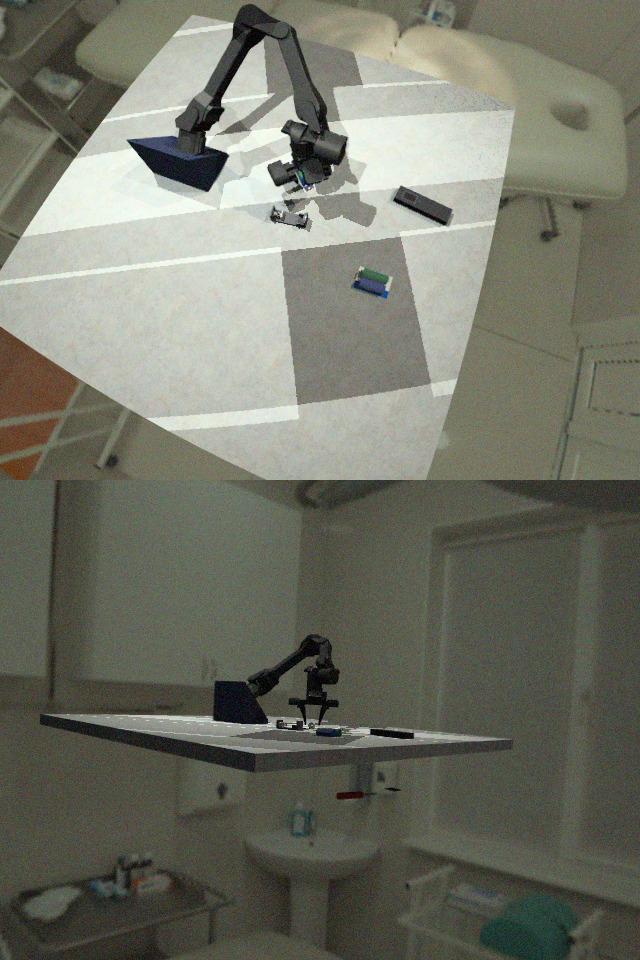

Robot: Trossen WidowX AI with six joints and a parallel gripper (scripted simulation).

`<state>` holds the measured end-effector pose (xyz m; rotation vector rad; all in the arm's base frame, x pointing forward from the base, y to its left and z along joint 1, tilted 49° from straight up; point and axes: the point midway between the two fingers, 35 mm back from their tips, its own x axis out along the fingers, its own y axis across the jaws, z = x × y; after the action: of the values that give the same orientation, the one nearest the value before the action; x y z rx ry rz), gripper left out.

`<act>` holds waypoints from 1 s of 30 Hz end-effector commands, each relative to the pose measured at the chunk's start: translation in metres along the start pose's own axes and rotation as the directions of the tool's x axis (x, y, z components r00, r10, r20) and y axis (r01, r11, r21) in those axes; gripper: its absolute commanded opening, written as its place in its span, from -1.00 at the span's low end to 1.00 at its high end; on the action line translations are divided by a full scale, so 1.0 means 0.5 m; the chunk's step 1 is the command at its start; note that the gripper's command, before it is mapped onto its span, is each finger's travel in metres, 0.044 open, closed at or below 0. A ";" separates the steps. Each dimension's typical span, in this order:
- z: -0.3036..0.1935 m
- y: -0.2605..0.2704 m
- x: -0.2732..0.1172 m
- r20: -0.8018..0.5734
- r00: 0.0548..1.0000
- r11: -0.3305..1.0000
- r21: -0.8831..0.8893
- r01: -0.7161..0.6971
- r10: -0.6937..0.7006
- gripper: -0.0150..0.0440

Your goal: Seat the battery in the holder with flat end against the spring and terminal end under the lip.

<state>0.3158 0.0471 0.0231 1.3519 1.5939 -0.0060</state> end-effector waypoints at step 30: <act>-0.003 -0.005 -0.080 -0.006 1.000 1.000 0.011 0.002 -0.001 -0.23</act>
<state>0.3077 0.0254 0.0397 1.3716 1.6071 -0.0204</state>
